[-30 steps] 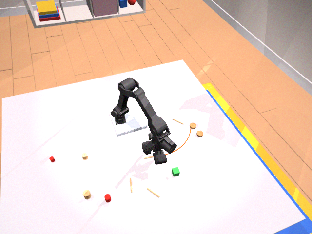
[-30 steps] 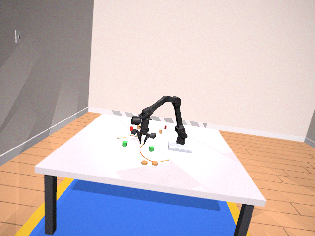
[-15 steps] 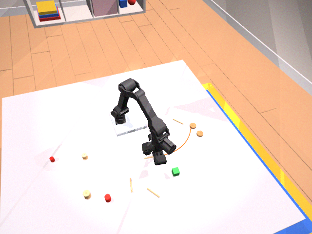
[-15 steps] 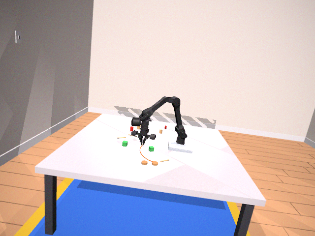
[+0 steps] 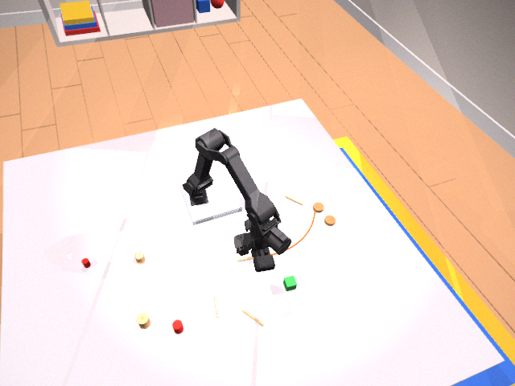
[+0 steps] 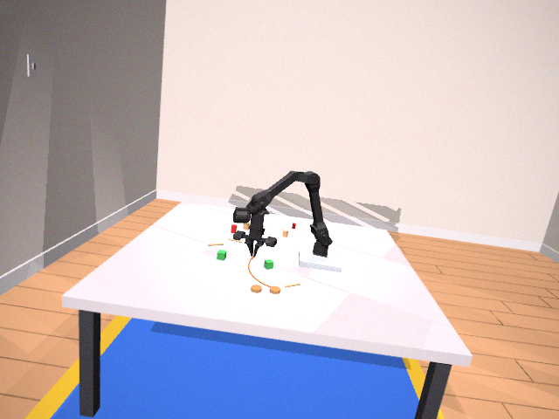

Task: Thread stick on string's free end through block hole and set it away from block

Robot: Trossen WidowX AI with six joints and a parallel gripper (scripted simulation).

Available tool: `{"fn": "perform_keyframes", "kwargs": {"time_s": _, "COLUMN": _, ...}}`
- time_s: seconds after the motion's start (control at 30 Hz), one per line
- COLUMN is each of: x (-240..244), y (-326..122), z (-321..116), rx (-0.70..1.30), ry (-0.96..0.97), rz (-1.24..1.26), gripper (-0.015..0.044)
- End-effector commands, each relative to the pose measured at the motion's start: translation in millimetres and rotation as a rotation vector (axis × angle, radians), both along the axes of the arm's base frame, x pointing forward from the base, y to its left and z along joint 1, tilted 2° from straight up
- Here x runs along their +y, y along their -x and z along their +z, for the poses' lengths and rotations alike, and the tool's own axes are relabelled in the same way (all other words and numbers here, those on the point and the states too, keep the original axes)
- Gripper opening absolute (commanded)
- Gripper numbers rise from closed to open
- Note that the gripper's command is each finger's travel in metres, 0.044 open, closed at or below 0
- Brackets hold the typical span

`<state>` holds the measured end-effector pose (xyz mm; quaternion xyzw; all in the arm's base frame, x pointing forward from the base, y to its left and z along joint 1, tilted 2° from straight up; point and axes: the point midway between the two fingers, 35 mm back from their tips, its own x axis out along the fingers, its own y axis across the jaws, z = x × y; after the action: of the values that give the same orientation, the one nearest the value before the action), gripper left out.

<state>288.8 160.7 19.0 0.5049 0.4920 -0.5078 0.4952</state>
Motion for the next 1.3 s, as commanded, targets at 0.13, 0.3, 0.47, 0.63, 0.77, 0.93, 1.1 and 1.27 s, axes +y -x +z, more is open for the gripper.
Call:
{"fn": "perform_keyframes", "kwargs": {"time_s": 0.13, "x": 1, "y": -2, "z": 12, "rx": -0.007, "ry": -0.004, "rz": 0.000, "gripper": 0.0000}}
{"fn": "perform_keyframes", "kwargs": {"time_s": 0.3, "x": 1, "y": -2, "z": 18, "rx": -0.007, "ry": -0.004, "rz": 0.000, "gripper": 0.0000}}
{"fn": "perform_keyframes", "kwargs": {"time_s": 0.47, "x": 1, "y": -2, "z": 25, "rx": -0.007, "ry": -0.004, "rz": 0.000, "gripper": 0.0000}}
{"fn": "perform_keyframes", "kwargs": {"time_s": 0.63, "x": 1, "y": -2, "z": 31, "rx": -0.007, "ry": -0.004, "rz": 0.000, "gripper": 0.0000}}
{"fn": "perform_keyframes", "kwargs": {"time_s": 0.77, "x": 1, "y": -2, "z": 37, "rx": -0.007, "ry": -0.004, "rz": 0.000, "gripper": 0.0000}}
{"fn": "perform_keyframes", "kwargs": {"time_s": 0.93, "x": 1, "y": -1, "z": 43, "rx": -0.007, "ry": -0.004, "rz": 0.000, "gripper": 0.0000}}
{"fn": "perform_keyframes", "kwargs": {"time_s": 1.1, "x": 1, "y": -1, "z": 50, "rx": -0.007, "ry": -0.004, "rz": 0.000, "gripper": 0.0000}}
{"fn": "perform_keyframes", "kwargs": {"time_s": 1.27, "x": 1, "y": -1, "z": 56, "rx": -0.007, "ry": -0.004, "rz": 0.000, "gripper": 0.0000}}
